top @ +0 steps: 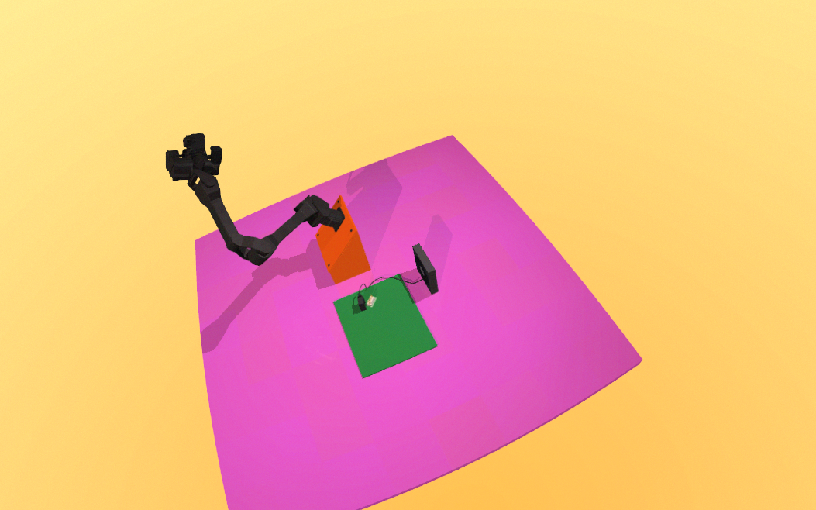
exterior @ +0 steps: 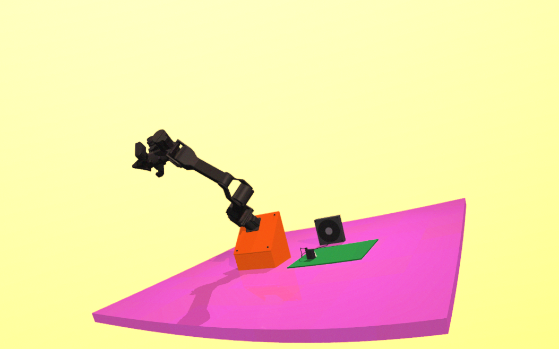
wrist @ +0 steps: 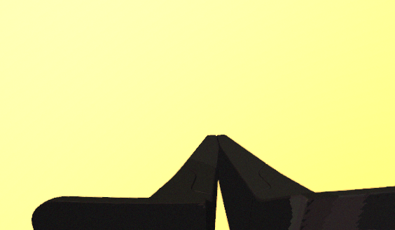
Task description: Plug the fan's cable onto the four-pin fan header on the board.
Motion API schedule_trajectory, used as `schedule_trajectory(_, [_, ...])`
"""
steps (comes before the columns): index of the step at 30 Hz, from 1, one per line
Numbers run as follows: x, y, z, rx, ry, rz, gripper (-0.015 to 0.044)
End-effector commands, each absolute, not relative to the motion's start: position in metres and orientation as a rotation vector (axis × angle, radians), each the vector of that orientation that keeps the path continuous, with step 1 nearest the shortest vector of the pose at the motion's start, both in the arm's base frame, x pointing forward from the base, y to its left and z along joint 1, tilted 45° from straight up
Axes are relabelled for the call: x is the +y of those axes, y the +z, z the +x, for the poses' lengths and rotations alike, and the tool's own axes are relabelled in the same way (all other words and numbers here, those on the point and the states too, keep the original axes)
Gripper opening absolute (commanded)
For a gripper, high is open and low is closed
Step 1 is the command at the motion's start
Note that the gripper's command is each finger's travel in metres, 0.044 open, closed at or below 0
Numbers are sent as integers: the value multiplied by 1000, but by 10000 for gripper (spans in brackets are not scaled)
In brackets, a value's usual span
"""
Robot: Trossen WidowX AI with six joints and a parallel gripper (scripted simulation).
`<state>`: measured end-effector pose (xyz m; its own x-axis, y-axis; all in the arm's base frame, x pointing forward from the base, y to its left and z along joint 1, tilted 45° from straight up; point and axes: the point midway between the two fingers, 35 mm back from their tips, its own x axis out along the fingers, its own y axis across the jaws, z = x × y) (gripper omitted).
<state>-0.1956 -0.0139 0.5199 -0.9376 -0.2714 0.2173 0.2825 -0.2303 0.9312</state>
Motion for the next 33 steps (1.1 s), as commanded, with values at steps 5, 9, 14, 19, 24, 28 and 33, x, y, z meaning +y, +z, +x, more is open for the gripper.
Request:
schedule_trajectory(5, [7, 511, -208, -1747, -2283, -51, 131])
schedule_trajectory(9, [66, 486, -229, -1922, -2447, -159, 236])
schedule_trajectory(14, [141, 450, -231, -2131, -2641, -301, 368])
schedule_trajectory(19, [208, 416, -209, -2327, -2822, -441, 440])
schedule_trajectory(24, [263, 383, -172, -2513, -2969, -568, 440])
schedule_trajectory(28, [301, 350, -132, -2747, -3025, -657, 440])
schedule_trajectory(33, [334, 306, -72, -3102, -3017, -757, 440])
